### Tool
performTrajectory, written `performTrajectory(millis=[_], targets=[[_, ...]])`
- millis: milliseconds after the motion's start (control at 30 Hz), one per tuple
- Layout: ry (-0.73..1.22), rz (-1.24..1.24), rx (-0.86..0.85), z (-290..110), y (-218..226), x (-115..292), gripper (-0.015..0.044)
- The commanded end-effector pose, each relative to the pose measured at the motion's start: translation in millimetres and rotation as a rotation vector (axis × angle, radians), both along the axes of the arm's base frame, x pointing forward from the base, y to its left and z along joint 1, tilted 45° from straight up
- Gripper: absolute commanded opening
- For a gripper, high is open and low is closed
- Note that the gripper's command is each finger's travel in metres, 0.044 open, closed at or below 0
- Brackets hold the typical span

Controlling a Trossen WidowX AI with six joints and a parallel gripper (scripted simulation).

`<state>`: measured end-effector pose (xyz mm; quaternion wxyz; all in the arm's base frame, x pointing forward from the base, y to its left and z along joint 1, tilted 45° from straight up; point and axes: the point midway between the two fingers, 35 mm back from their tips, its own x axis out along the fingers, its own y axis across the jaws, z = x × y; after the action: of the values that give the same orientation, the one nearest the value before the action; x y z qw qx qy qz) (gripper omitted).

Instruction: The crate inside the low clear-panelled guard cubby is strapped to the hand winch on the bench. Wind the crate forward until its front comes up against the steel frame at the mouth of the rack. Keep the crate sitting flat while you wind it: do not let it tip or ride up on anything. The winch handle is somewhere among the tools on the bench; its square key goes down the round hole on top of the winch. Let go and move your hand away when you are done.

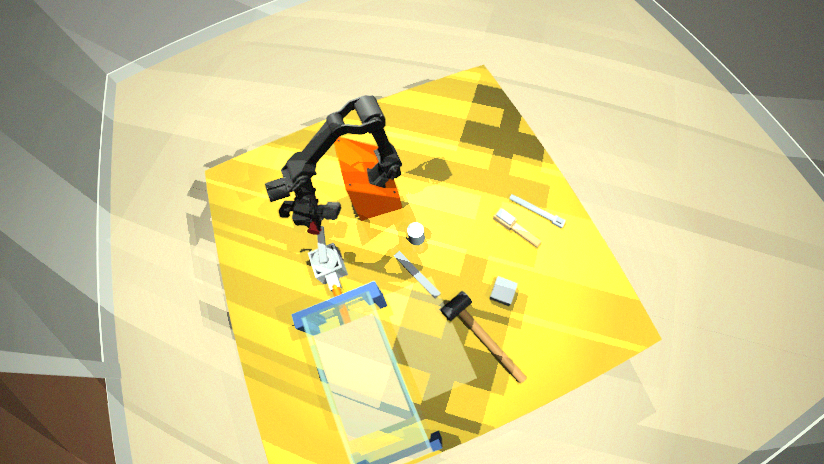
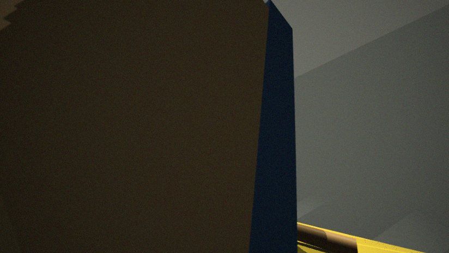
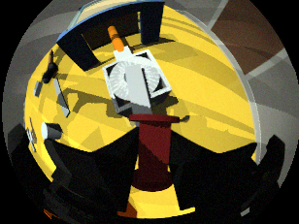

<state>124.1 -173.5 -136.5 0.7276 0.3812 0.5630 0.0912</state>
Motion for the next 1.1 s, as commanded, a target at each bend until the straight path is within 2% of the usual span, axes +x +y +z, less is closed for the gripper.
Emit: performTrajectory(millis=[0, 1067], targets=[[0.001, 0.019, -0.026, -12, -8, 1, 0.0], [-0.001, 0.019, -0.029, -45, -43, 24, 0.0]])
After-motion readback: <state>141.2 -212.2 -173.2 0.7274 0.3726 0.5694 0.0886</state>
